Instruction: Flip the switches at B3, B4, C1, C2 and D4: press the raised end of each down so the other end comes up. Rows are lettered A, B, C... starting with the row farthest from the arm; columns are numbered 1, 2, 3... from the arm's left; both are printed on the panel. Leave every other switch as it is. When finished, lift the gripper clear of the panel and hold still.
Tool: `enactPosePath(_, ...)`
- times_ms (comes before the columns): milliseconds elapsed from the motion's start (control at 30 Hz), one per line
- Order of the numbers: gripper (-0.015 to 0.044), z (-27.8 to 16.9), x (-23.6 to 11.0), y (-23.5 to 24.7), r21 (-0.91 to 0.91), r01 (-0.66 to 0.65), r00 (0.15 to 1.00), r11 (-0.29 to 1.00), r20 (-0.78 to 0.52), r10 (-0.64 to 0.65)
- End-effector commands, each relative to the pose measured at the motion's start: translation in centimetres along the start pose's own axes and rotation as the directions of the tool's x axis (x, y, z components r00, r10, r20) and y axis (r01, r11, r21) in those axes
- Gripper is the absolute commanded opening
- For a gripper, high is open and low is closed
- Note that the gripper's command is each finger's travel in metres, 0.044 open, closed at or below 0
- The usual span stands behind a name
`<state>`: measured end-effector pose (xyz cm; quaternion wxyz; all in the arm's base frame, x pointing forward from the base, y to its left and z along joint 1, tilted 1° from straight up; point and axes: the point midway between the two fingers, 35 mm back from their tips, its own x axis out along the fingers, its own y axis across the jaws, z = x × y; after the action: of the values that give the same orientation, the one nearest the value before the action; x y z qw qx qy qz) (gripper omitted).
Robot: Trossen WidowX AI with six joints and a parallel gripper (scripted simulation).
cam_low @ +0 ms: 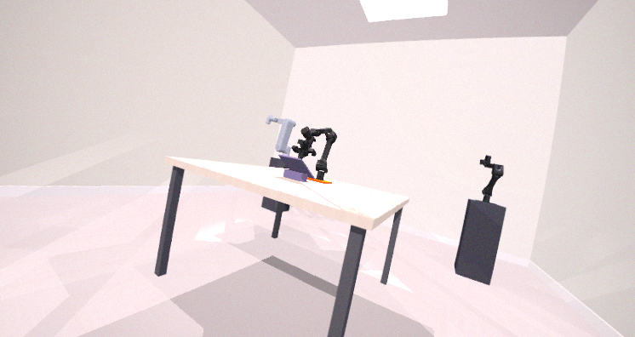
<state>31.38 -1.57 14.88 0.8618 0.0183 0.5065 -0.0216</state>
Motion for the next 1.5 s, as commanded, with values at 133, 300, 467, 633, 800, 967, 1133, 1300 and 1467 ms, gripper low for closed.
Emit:
enactPosePath(133, 0.0000, -0.22, 1.26, 0.02, -0.004, -0.001, 1.000, 1.000, -0.007, 0.001)
enactPosePath(300, 0.0000, -0.22, 1.29, 0.02, -0.004, -0.001, 1.000, 1.000, -0.007, 0.001)
enactPosePath(467, 0.0000, -0.22, 1.29, 0.02, -0.004, -0.001, 1.000, 1.000, -0.007, 0.001)
enactPosePath(633, 0.0000, -0.22, 1.29, 0.02, -0.004, -0.001, 1.000, 1.000, -0.007, 0.001)
enactPosePath(800, 0.0000, -0.22, 1.29, 0.02, -0.004, -0.001, 1.000, 1.000, -0.007, 0.001)
enactPosePath(967, 0.0000, -0.22, 1.29, 0.02, -0.004, -0.001, 1.000, 1.000, -0.007, 0.001)
enactPosePath(1133, 0.0000, -0.22, 1.30, 0.02, -0.004, -0.001, 1.000, 1.000, -0.007, 0.001)
enactPosePath(1300, 0.0000, -0.22, 1.37, 0.02, -0.004, -0.001, 1.000, 1.000, -0.007, 0.001)
enactPosePath(1467, 0.0000, -0.22, 1.44, 0.02, -0.004, -0.001, 1.000, 1.000, -0.007, 0.001)
